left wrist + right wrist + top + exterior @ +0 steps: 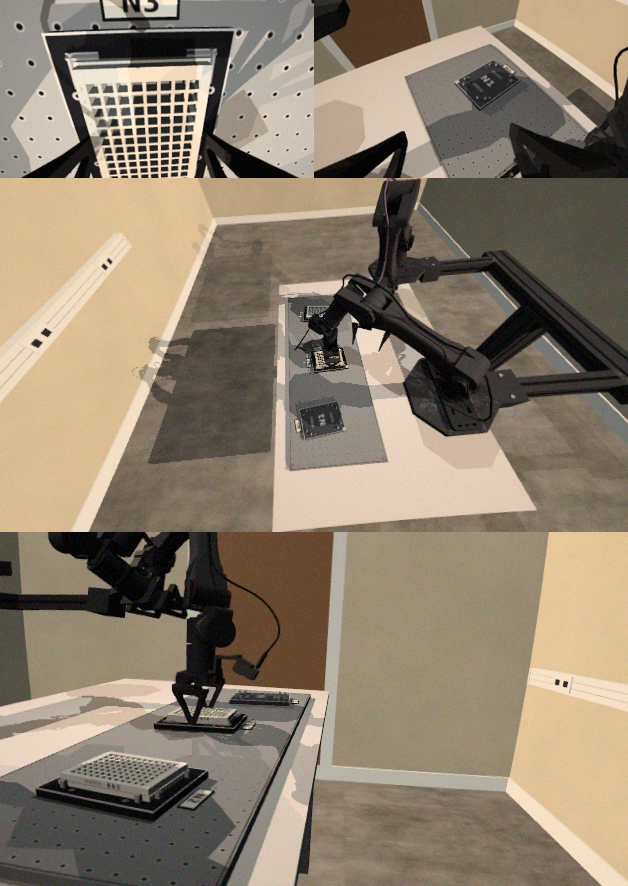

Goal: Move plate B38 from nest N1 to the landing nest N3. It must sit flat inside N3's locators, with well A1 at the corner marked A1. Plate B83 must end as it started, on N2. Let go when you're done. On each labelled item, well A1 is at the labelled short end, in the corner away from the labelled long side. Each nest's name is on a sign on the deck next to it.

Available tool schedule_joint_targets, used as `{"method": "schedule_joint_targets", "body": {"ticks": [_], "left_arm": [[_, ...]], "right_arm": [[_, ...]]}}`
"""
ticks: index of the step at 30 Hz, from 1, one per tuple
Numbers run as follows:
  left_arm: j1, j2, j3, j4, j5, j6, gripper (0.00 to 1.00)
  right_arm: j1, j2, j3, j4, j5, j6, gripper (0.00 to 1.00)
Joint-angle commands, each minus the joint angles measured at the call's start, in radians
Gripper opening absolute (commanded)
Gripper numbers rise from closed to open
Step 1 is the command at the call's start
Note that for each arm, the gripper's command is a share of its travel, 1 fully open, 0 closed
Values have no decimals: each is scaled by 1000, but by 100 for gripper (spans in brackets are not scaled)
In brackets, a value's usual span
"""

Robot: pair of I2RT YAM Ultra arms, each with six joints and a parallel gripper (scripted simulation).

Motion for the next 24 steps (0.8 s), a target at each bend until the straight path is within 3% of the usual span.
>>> {"method": "schedule_joint_targets", "body": {"ticks": [1,18,24], "left_arm": [[-17,-18,-25,24,4,-12,100],[-22,-105,-93,-19,6,-9,100],[-31,-212,-153,-68,2,-26,100]], "right_arm": [[3,-27,-9,3,-8,-6,100],[3,-27,-9,3,-8,-6,100],[3,-27,-9,3,-8,-6,100]]}}
